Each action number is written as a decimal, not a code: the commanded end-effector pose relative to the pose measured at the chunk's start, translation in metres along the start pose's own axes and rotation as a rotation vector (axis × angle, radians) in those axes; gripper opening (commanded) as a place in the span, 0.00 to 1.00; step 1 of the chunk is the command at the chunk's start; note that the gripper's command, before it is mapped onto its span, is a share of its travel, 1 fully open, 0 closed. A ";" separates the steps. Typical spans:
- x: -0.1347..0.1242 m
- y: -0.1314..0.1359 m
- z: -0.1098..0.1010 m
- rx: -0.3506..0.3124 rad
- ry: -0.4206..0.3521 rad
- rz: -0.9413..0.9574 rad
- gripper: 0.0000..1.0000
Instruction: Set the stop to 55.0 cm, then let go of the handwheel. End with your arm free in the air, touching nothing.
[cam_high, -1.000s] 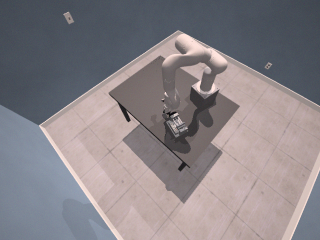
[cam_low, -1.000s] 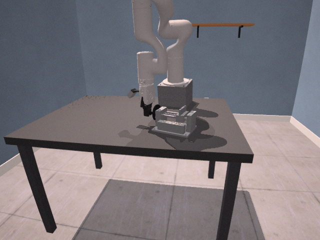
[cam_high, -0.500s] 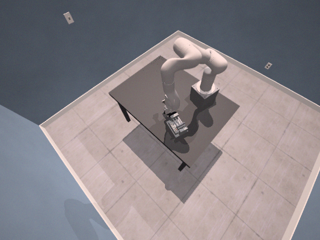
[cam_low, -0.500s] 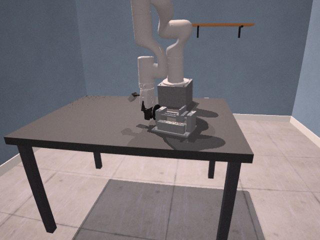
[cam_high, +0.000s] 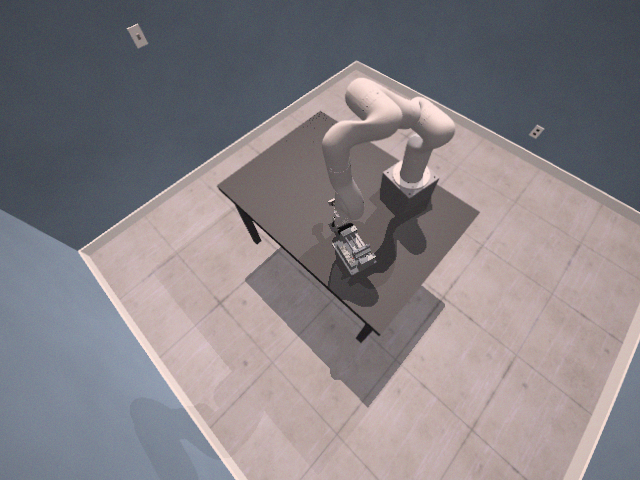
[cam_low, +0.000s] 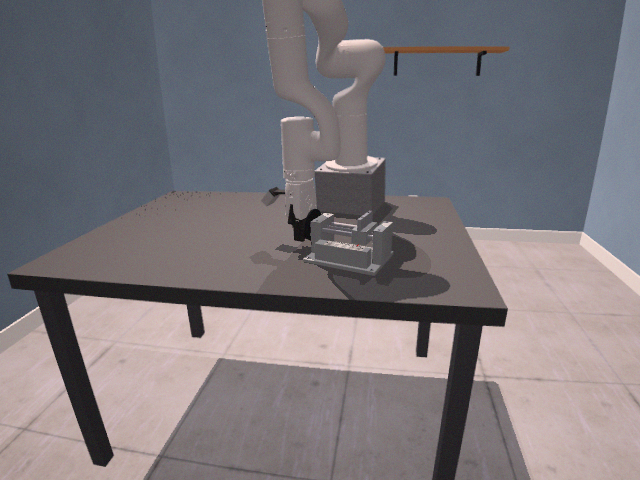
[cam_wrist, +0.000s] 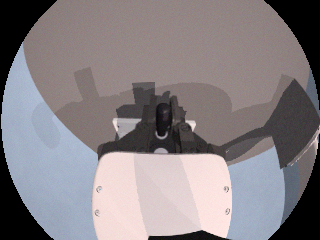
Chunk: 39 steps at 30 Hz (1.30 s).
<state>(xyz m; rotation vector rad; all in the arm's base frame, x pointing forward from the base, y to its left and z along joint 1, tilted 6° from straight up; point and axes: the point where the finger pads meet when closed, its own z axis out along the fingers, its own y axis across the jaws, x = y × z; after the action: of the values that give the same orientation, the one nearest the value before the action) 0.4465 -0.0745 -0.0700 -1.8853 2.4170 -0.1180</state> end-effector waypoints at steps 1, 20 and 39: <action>0.000 0.009 -0.001 0.004 0.000 0.000 0.06; 0.000 0.030 -0.026 0.004 0.000 0.000 0.06; 0.000 0.015 -0.059 0.004 0.000 0.000 0.06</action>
<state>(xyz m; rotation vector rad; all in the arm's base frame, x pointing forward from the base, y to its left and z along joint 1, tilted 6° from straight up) 0.4172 -0.0677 -0.0223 -1.8857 2.4178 -0.1179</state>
